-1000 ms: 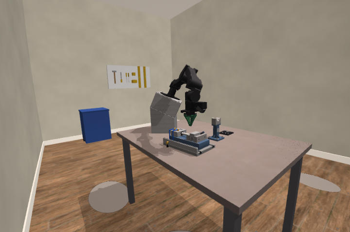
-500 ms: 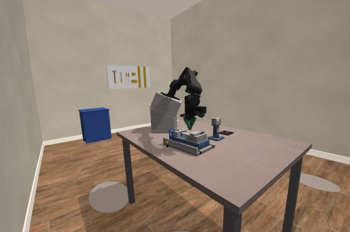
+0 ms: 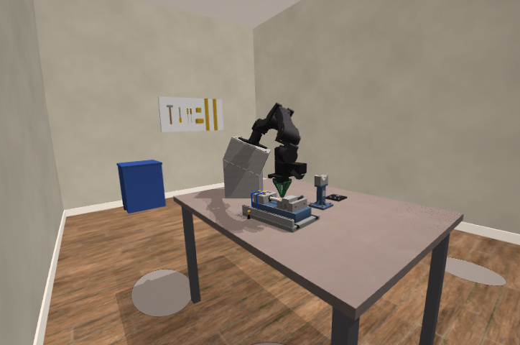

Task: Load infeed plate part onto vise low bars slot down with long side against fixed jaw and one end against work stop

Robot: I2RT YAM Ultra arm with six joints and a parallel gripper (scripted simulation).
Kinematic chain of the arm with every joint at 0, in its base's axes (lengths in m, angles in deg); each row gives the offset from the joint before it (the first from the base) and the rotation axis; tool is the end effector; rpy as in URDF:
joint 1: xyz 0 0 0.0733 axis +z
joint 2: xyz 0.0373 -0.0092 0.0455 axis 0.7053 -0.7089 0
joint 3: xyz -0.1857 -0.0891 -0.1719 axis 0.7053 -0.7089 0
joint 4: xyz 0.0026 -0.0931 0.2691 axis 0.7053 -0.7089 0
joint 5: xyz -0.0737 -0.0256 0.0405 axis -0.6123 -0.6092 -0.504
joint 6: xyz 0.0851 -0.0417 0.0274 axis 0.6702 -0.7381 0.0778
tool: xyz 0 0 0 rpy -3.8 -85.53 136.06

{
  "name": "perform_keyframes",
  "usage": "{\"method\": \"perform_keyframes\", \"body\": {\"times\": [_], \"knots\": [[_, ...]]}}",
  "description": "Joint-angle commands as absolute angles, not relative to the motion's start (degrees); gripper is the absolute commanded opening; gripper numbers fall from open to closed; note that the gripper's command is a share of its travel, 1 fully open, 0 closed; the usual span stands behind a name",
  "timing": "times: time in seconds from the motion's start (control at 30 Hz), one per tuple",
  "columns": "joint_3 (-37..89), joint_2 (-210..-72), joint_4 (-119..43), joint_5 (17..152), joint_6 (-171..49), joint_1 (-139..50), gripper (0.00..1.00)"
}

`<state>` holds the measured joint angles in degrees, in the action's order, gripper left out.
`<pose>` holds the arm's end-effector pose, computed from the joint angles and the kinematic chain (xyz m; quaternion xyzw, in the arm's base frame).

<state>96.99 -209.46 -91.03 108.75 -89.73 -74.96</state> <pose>0.5073 -0.2509 -0.0227 -0.0096 0.9766 0.1503 0.1533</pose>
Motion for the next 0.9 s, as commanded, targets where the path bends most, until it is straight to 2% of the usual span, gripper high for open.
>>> {"method": "perform_keyframes", "body": {"times": [0.0, 0.87], "knots": [[99.39, -210.03, -90.10, 108.72, -89.20, -75.12, 0.00], [100.69, -211.21, -90.35, 108.66, -89.11, -74.97, 0.00]]}}
